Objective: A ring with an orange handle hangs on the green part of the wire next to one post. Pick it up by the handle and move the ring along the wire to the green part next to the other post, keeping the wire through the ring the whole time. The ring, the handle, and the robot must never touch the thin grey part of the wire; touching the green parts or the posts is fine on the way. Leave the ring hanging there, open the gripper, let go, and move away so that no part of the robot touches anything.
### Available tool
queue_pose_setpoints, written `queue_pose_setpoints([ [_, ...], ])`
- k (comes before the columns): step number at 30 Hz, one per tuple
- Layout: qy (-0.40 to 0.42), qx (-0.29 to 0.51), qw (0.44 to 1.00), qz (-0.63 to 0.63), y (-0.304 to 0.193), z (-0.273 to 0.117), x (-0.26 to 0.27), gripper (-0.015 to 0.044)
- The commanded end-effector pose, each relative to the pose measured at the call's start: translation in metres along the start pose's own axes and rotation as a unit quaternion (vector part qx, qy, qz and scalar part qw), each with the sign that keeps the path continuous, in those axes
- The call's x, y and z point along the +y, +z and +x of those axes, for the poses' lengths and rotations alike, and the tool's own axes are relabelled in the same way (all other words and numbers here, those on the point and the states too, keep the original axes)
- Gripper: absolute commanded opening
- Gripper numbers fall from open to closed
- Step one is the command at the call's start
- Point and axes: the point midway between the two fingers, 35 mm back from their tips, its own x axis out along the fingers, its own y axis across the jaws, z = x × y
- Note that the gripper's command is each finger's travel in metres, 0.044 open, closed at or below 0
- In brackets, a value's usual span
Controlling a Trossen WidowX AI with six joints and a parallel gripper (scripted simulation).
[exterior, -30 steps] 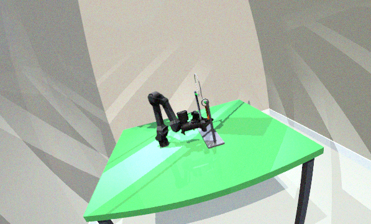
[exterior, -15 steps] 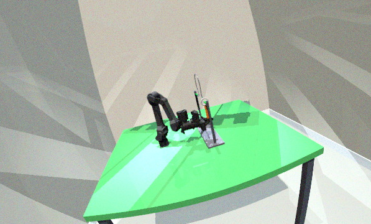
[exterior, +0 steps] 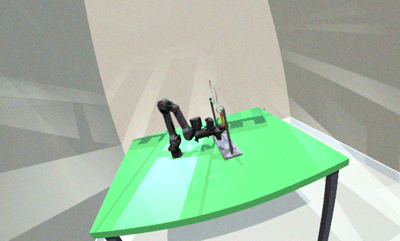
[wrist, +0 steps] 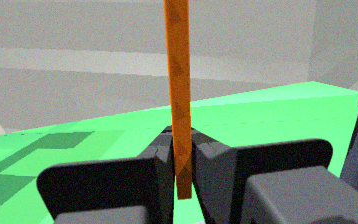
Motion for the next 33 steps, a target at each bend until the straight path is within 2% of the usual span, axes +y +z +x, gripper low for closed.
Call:
queue_pose_setpoints([
  [1,0.000,-0.002,1.000,0.027,0.001,-0.001,0.011,-0.0150],
  [18,0.003,-0.003,0.982,0.187,0.012,0.000,0.065,-0.0150],
  [33,0.024,0.060,0.955,0.290,0.030,-0.015,0.095,-0.0150],
])
